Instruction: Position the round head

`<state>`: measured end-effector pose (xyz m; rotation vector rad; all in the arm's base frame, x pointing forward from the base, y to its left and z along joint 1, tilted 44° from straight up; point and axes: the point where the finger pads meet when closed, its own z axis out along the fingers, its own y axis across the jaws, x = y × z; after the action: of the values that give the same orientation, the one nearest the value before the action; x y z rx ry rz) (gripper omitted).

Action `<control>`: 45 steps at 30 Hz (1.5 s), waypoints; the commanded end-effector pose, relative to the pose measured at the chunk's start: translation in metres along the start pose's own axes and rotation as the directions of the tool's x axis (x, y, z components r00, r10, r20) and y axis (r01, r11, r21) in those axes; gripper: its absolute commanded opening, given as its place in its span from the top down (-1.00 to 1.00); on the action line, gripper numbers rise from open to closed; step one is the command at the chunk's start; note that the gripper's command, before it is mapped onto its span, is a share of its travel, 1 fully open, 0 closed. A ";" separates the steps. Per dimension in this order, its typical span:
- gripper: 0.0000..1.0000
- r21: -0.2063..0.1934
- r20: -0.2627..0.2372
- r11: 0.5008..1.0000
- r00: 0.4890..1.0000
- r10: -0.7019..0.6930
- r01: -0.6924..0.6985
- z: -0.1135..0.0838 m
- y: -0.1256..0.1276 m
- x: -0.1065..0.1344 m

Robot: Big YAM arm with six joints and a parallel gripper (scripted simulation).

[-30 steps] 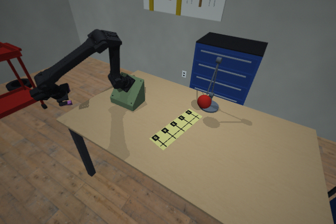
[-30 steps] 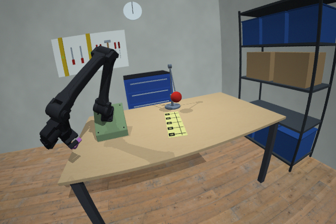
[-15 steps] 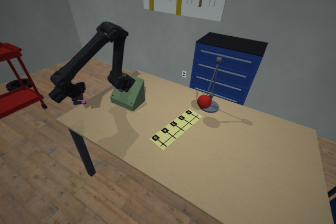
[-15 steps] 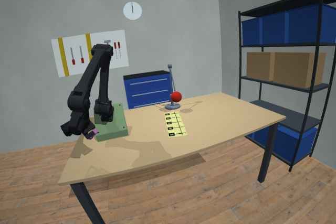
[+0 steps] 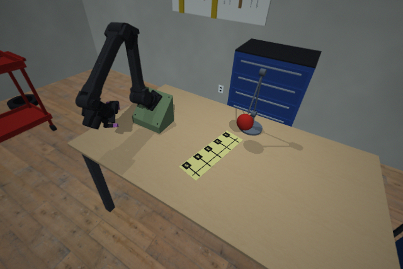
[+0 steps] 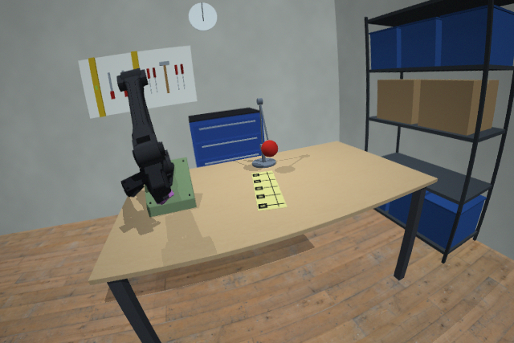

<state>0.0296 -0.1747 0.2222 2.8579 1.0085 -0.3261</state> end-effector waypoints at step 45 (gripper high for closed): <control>-1.00 0.346 -0.192 0.895 0.912 0.361 -0.282 -0.024 0.076 0.257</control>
<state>0.2549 -0.0778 0.1800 3.4050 0.9364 0.0636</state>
